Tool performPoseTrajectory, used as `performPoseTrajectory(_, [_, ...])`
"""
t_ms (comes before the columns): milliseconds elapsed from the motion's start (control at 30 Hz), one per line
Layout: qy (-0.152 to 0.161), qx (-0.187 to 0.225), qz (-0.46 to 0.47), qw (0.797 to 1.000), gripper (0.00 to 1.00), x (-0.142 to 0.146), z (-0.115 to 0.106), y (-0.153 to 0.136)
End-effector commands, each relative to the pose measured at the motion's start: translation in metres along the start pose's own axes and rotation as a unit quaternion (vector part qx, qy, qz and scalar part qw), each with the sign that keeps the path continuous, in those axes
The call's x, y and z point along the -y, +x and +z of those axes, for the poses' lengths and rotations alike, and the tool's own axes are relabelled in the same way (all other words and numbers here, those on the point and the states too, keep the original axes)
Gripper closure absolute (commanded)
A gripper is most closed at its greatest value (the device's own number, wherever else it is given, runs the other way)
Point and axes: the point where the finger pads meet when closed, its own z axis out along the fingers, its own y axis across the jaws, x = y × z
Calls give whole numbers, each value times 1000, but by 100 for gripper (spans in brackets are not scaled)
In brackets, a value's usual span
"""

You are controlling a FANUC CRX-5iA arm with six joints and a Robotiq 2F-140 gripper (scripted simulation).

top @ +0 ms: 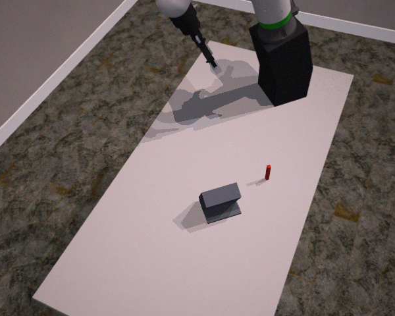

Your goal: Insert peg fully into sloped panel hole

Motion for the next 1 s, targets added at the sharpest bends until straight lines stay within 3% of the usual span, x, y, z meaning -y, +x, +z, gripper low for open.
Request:
performPoseTrajectory(0, [-20,3,-14,1000,0,0,5,6])
performPoseTrajectory(467, [-123,0,-136,983,0,27,31,55])
performPoseTrajectory(533, [-123,0,-136,983,0,27,31,55])
performPoseTrajectory(967, [-193,-22,-268,944,0,90,61,95])
